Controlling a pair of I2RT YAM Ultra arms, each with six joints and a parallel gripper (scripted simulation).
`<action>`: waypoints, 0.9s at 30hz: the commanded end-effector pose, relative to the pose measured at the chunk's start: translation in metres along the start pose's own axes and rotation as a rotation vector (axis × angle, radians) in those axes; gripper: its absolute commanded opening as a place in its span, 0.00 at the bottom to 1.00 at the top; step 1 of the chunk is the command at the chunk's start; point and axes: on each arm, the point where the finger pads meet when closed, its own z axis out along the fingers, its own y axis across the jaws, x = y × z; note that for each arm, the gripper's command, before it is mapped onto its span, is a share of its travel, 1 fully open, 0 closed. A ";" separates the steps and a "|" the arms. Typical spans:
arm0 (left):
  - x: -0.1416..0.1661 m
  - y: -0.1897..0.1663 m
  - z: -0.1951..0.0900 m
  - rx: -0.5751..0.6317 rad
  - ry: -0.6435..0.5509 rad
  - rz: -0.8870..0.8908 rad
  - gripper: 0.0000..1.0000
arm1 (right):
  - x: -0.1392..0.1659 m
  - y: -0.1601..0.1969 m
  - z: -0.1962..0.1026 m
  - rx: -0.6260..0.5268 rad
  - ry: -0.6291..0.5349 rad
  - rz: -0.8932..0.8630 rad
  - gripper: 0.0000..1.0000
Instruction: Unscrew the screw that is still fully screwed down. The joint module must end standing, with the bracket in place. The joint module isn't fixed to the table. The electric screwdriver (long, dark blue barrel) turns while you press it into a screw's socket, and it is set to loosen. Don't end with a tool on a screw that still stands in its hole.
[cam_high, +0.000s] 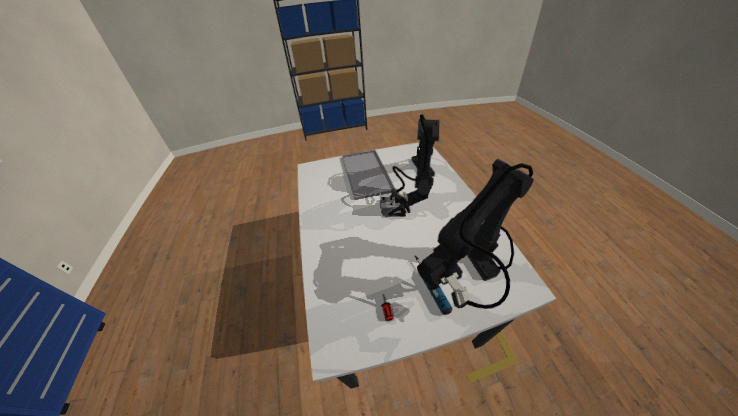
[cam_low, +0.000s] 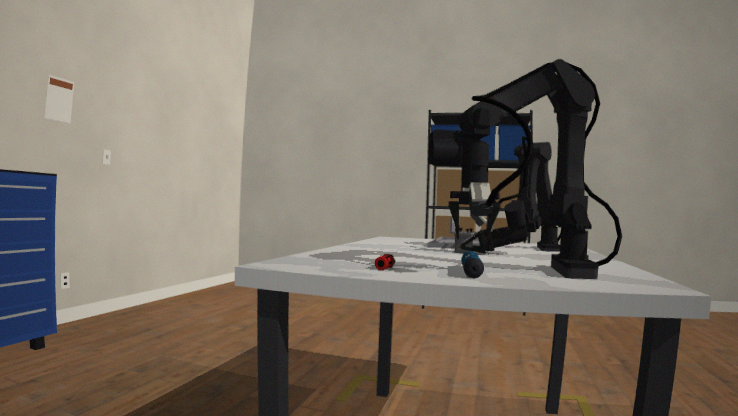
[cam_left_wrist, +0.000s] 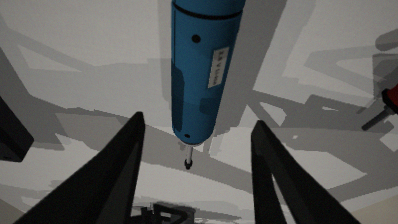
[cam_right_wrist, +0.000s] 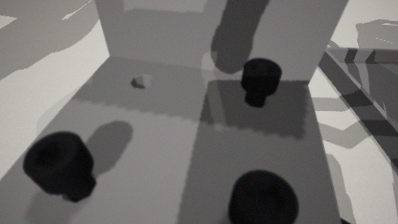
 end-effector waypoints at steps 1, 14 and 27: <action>-0.001 -0.001 -0.003 0.005 -0.002 0.003 0.65 | -0.004 0.001 0.000 0.002 -0.008 0.011 0.77; -0.001 -0.001 -0.003 0.005 -0.002 0.003 0.65 | -0.004 0.001 0.000 0.002 -0.008 0.011 0.86; -0.001 -0.001 -0.003 0.005 -0.002 0.003 0.65 | -0.004 0.001 0.000 0.002 -0.008 0.011 0.86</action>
